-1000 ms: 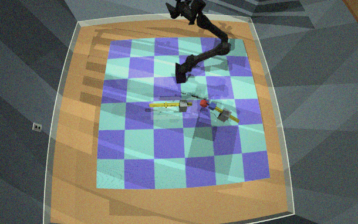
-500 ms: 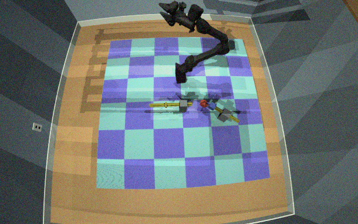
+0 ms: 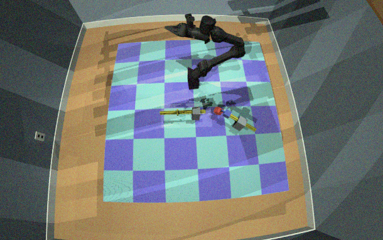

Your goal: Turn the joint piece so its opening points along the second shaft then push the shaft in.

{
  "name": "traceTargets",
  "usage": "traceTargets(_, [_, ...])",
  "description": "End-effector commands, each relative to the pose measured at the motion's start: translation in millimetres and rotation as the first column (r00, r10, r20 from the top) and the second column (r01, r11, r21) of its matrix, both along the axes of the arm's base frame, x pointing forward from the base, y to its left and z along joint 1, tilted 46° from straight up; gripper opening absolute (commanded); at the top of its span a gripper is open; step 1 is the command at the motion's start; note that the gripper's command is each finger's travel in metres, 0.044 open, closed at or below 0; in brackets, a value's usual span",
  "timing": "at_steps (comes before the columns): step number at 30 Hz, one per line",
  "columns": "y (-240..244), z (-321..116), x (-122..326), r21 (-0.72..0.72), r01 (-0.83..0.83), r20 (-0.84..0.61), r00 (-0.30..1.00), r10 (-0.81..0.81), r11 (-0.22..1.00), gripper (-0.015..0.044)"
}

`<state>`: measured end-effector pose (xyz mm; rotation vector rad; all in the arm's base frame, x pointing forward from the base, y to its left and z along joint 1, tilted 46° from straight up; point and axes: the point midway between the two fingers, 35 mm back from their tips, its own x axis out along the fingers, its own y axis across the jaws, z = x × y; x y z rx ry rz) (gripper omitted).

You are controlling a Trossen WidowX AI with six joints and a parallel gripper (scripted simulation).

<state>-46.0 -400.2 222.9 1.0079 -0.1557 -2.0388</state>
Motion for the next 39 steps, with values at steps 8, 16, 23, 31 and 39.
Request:
traceTargets(8, [11,-32,82,0.185,-0.344,0.01,0.937,0.348,0.921,0.044])
traceTargets(16, [31,-51,136,0.287,-0.555,0.056,0.823,0.565,0.781,0.044])
traceTargets(23, [57,-65,180,0.357,-0.707,0.115,0.681,0.723,0.61,0.044])
traceTargets(31, [96,-79,226,0.411,-0.831,0.2,0.482,0.853,0.374,0.044])
traceTargets(39, [141,-89,262,0.434,-0.894,0.296,0.258,0.92,0.111,0.044])
